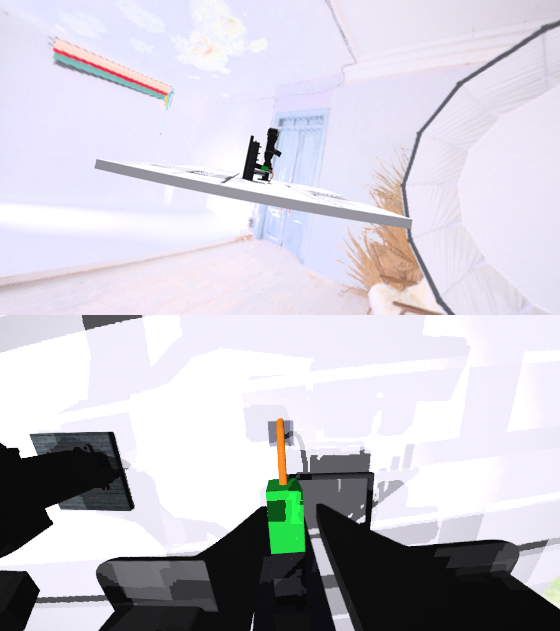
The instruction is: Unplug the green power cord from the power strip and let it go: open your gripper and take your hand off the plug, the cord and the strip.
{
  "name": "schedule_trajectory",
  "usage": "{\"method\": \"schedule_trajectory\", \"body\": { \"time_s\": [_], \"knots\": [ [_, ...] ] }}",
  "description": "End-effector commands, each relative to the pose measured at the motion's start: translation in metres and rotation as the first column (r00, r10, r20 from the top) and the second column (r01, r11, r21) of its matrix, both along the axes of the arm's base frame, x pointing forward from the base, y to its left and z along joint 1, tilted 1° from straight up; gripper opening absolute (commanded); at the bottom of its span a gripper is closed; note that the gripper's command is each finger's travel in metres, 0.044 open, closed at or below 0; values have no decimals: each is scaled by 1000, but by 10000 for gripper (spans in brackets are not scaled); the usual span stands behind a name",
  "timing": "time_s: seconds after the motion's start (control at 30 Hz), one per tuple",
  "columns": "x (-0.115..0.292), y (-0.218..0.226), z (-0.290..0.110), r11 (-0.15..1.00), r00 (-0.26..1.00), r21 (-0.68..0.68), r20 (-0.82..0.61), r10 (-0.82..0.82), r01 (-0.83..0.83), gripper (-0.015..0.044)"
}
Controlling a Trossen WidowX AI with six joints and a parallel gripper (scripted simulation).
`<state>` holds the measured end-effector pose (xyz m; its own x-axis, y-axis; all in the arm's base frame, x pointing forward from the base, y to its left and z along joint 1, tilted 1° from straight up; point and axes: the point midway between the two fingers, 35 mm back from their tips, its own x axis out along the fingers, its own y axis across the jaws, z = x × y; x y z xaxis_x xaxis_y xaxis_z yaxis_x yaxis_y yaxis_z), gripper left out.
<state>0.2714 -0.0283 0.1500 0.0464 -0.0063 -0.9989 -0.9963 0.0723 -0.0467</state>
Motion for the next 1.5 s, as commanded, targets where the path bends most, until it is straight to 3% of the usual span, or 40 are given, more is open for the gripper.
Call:
{"method": "schedule_trajectory", "body": {
  "time_s": [0.0, 0.2, 0.27, 0.6, 0.67, 1.3, 1.47],
  "knots": [
    [-2, -1, -3, 1000, 1000, -3, -11, 4, -4, 160],
    [-2, -1, -3, 1000, 1000, -3, -11, 4, -4, 160],
    [-1, 0, -1, 1000, 1000, -1, -3, 0, 0, 107],
    [-1, 0, -1, 1000, 1000, -1, -3, 0, 0, 41],
    [0, 0, -1, 1000, 1000, -1, -3, 0, 0, 0],
    [4, 29, -1, 1000, 1000, 2, -5, 1, -1, 0],
    [2, 23, -2, 1000, 1000, -1, -10, 4, -4, 131]
  ]
}}
